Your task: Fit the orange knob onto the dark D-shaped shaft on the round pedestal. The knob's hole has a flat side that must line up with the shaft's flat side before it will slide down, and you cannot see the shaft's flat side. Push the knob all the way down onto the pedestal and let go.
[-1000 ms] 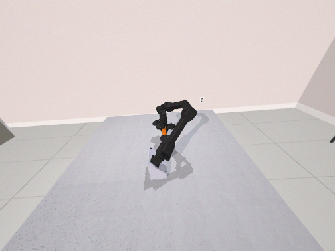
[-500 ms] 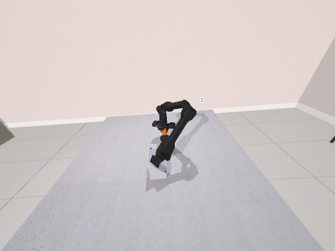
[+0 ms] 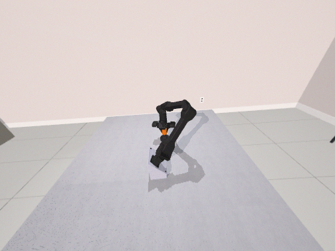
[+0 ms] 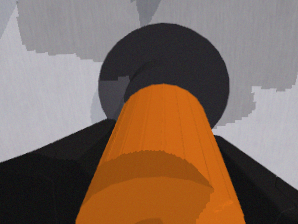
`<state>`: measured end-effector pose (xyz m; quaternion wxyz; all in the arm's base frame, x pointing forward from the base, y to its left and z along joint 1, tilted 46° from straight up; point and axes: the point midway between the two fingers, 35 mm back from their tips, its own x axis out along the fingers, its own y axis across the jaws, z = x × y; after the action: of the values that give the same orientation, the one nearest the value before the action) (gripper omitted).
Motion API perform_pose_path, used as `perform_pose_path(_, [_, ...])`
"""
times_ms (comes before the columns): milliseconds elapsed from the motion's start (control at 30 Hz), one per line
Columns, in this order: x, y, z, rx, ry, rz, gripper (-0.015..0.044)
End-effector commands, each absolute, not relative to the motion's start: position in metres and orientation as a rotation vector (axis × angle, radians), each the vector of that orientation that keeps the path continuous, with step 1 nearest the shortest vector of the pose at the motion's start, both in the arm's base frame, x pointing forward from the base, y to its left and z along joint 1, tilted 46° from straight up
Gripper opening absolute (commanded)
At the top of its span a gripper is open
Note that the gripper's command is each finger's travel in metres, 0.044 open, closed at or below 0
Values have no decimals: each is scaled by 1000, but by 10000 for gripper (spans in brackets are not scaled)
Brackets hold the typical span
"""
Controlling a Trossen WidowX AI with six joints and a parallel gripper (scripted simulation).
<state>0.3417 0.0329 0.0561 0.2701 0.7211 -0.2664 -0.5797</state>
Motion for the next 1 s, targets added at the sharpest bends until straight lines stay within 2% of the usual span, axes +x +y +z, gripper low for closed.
perform_pose_path(0, [339,33,57,1884,-638,-1565,0])
perform_pose_path(567, [339,33,58,1884,-638,-1565,0])
perform_pose_path(967, [345,33,56,1728,-455,-1566,0])
